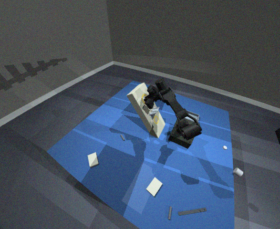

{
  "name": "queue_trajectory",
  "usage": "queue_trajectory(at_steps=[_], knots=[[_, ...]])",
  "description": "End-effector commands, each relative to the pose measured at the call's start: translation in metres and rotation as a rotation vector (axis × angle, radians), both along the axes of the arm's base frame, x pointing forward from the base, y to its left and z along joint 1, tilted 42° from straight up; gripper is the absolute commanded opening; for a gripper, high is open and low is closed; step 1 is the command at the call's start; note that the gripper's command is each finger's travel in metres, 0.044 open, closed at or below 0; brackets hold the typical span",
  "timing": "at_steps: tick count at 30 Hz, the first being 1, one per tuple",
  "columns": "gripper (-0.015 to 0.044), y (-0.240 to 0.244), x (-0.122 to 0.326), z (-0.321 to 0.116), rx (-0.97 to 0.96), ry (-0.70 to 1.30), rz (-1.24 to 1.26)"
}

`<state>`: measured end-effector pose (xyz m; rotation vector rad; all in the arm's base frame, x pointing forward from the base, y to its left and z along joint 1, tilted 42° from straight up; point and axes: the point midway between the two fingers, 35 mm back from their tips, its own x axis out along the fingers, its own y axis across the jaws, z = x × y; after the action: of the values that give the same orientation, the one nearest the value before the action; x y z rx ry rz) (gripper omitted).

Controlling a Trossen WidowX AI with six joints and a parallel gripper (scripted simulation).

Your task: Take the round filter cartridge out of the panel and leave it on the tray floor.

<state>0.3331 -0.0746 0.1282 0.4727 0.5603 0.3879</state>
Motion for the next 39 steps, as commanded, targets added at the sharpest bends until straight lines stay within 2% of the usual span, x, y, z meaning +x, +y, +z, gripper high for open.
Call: queue_trajectory(at_steps=[1,6,24,39], knots=[[0.0,0.001,0.002,0.0,0.082,0.054,-0.046],[0.0,-0.001,0.0,0.0,0.049,0.038,-0.029],[0.0,-0.034,-0.056,0.029,0.021,0.024,-0.014],[0.0,-0.014,-0.076,0.003,0.022,0.025,-0.014]])
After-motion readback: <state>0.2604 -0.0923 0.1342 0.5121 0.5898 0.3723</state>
